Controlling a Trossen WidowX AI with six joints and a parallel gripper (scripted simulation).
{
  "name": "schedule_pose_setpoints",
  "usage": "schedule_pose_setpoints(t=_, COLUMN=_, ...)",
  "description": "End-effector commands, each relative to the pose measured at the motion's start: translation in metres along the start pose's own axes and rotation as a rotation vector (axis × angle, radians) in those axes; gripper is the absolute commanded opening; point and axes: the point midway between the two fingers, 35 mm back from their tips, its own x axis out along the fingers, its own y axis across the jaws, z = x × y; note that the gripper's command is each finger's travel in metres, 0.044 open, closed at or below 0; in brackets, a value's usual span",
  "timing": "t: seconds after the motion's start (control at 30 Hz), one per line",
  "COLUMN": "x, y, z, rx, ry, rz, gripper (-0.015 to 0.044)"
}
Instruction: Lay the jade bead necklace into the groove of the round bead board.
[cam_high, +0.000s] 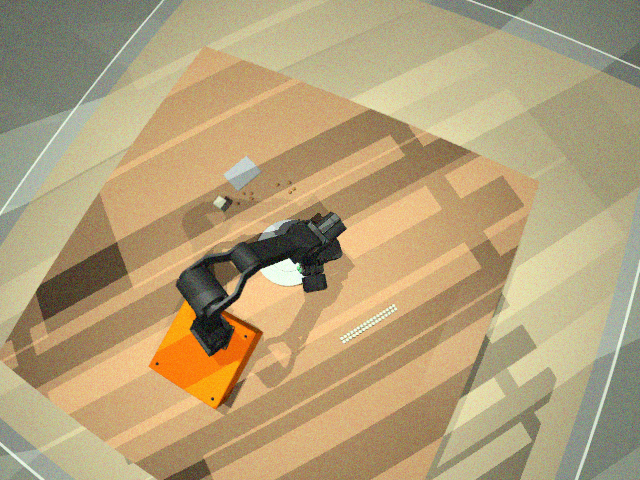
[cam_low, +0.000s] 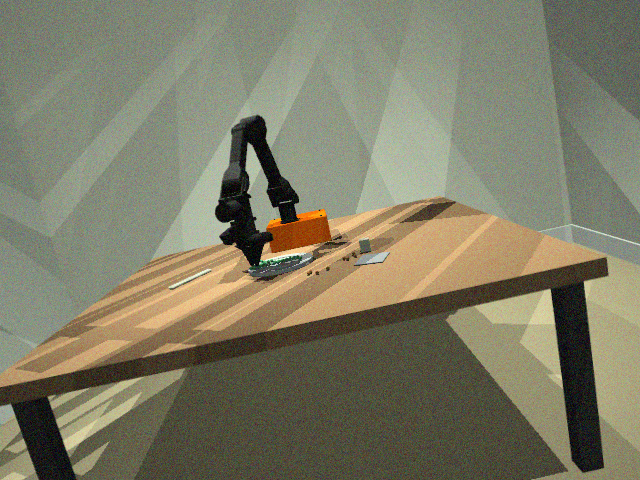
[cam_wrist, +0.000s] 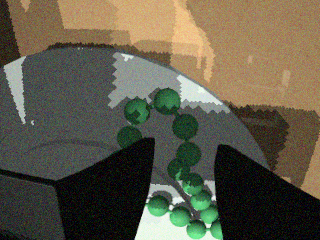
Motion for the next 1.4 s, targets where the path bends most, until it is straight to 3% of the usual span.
schedule_pose_setpoints(t=0.0, x=0.0058, y=-0.0015, z=-0.0019, rx=0.006, ry=0.008, rz=-0.006, gripper=0.0120)
schedule_pose_setpoints(t=0.1, x=0.0058, y=-0.0015, z=-0.0019, rx=0.006, ry=0.008, rz=-0.006, gripper=0.0120)
schedule_pose_setpoints(t=0.27, x=0.0033, y=-0.0008, z=-0.0013, rx=0.001, ry=0.005, rz=-0.003, gripper=0.0000)
schedule_pose_setpoints(t=1.37, x=0.0033, y=-0.0008, z=-0.0013, rx=0.001, ry=0.005, rz=-0.003, gripper=0.0000)
